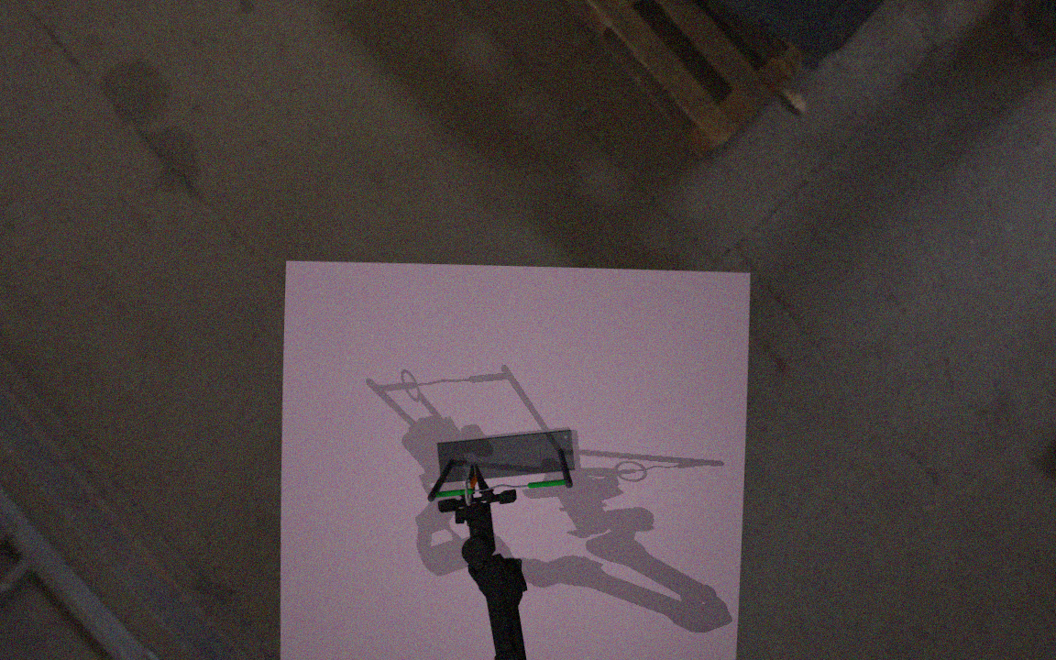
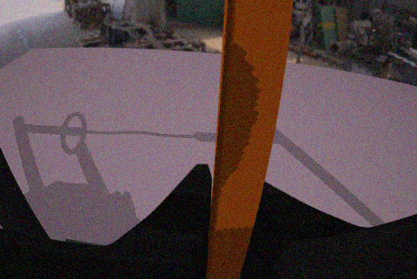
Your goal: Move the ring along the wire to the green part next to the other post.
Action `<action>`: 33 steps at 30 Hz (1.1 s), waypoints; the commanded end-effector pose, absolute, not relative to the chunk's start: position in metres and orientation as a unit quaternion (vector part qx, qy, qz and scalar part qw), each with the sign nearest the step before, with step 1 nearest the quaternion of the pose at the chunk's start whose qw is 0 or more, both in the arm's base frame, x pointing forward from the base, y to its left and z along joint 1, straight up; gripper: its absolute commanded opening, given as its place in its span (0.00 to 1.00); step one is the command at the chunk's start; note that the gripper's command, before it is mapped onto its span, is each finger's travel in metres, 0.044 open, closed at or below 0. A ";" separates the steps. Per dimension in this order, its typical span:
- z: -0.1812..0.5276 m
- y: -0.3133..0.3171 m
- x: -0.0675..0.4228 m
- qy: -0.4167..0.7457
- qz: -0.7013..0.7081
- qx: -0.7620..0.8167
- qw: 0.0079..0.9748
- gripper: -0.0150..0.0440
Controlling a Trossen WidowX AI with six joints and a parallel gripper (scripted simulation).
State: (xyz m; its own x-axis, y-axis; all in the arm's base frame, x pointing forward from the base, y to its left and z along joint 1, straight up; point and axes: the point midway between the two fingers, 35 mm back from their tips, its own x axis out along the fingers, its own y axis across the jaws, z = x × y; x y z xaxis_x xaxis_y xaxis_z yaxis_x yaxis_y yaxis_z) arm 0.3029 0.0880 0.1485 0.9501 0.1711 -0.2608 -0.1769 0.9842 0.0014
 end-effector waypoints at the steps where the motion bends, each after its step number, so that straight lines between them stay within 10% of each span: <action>1: 0.149 0.091 0.303 0.131 0.087 -0.008 0.988 0.00; 33: 0.130 0.098 0.302 0.131 0.090 -0.008 0.987 0.00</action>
